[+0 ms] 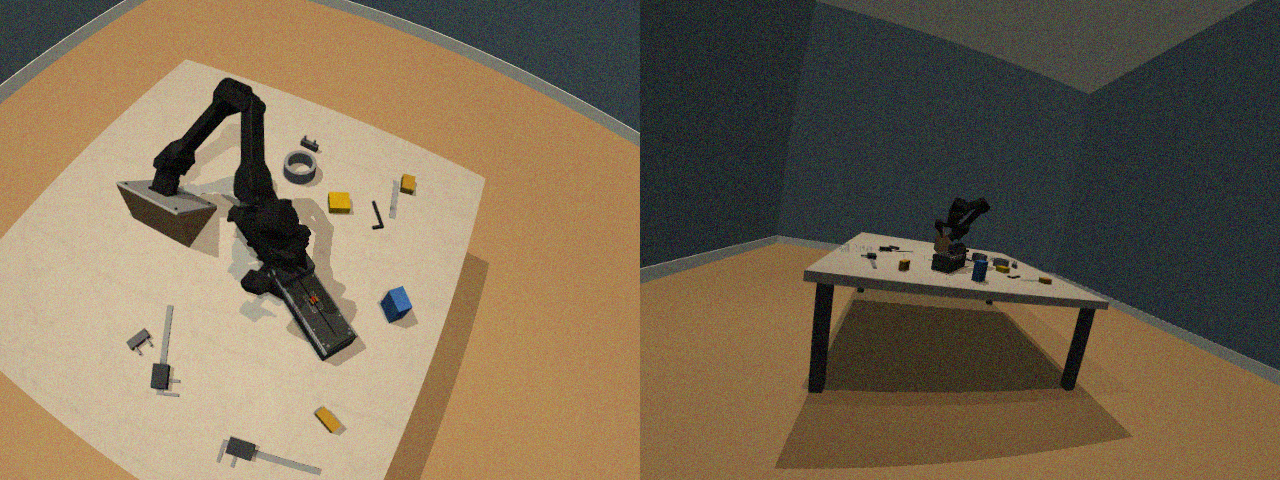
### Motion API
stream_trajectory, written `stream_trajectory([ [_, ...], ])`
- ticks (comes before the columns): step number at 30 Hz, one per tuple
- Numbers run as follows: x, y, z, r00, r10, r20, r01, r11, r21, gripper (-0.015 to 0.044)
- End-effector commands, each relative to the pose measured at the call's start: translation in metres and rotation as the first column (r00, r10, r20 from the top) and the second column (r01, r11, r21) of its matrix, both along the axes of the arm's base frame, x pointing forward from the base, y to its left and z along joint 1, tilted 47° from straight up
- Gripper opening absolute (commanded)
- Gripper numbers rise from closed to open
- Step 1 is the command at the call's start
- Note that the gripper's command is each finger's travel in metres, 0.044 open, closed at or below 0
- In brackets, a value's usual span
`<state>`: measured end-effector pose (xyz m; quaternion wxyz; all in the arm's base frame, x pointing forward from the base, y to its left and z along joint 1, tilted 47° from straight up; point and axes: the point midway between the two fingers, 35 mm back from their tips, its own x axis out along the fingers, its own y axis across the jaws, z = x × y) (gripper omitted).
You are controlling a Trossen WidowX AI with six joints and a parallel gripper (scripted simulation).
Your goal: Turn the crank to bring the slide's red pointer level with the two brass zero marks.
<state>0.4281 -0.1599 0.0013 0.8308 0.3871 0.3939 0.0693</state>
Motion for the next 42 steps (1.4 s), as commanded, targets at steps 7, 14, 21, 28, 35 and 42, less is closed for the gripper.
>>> stream_trajectory([
  [7,-0.003,-0.037,0.037,1.0,0.003,0.017,-0.003,1.0,-0.014,0.044],
  [14,-0.009,-0.017,0.058,0.997,-0.057,-0.049,0.056,0.998,-0.008,0.044],
  [21,-0.023,0.008,0.082,0.983,-0.141,-0.122,0.141,0.99,-0.007,0.044],
  [28,-0.04,0.031,0.103,0.956,-0.232,-0.18,0.233,0.972,-0.013,0.044],
  [35,-0.062,0.053,0.119,0.919,-0.326,-0.222,0.33,0.944,-0.02,0.044],
  [42,-0.07,0.06,0.124,0.903,-0.36,-0.234,0.365,0.931,-0.023,0.044],
])
